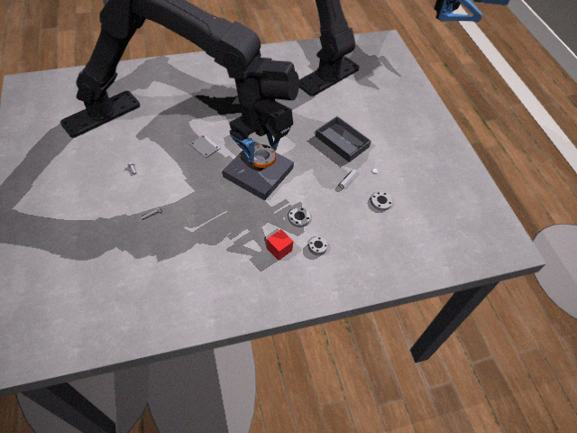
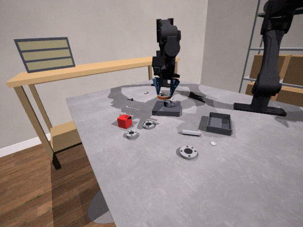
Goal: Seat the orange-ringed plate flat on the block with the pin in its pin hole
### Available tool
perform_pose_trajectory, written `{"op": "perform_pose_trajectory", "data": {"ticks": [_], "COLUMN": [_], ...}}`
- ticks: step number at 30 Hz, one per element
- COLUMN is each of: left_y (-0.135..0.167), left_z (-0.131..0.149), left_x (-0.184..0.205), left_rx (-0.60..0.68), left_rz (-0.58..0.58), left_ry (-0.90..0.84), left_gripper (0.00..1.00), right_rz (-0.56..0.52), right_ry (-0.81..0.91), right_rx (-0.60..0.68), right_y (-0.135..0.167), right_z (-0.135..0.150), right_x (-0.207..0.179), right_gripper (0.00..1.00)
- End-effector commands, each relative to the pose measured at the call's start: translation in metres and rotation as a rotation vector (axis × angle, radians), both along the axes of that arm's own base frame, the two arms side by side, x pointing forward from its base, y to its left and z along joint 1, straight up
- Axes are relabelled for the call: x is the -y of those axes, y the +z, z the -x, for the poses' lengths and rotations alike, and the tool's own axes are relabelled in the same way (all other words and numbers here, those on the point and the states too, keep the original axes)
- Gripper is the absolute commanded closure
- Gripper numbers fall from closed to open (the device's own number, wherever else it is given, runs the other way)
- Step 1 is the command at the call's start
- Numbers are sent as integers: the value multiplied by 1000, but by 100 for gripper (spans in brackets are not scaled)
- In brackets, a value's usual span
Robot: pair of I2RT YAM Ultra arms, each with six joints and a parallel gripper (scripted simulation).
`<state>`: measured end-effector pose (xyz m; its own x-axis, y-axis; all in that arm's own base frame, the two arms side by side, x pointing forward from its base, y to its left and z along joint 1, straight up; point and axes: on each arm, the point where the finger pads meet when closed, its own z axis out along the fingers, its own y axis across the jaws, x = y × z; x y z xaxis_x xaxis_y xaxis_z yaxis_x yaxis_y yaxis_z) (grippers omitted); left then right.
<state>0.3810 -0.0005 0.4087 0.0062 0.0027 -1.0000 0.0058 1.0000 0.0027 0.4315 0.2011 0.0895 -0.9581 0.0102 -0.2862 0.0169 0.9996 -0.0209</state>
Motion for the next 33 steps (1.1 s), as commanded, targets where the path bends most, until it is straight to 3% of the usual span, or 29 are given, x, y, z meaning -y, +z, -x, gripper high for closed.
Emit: {"op": "perform_pose_trajectory", "data": {"ticks": [1, 5, 14, 16, 21, 26, 27, 28, 32, 33], "left_y": [21, 21, 21, 21, 21, 21, 21, 21, 21, 21], "left_z": [4, 4, 4, 4, 4, 4, 4, 4, 4, 4], "left_x": [3, 3, 3, 3, 3, 3, 3, 3, 3, 3], "left_rx": [44, 44, 44, 44, 44, 44, 44, 44, 44, 44], "left_rz": [-7, -7, -7, -7, -7, -7, -7, -7, -7, -7], "left_ry": [-11, -11, -11, -11, -11, -11, -11, -11, -11, -11], "left_gripper": [0, 0, 0, 0, 0, 0, 0, 0, 0, 0], "right_rz": [-43, -81, -77, -39, -79, -62, -22, -40, -49, -23], "right_ry": [-152, -260, -236, -224, -208, -220, -227, -227, -219, -222], "right_rx": [89, 135, 131, 81, 128, 105, 49, 72, 80, 20], "right_y": [28, 21, 21, 1, 22, 9, -14, 0, 3, -17], "right_z": [-2, -2, 0, 11, 2, 0, 4, 4, 5, 14], "right_x": [-3, -9, -7, -2, -15, -10, -4, -4, -8, -4], "right_gripper": [100, 100, 100, 100, 100, 100, 100, 100, 100, 100]}}
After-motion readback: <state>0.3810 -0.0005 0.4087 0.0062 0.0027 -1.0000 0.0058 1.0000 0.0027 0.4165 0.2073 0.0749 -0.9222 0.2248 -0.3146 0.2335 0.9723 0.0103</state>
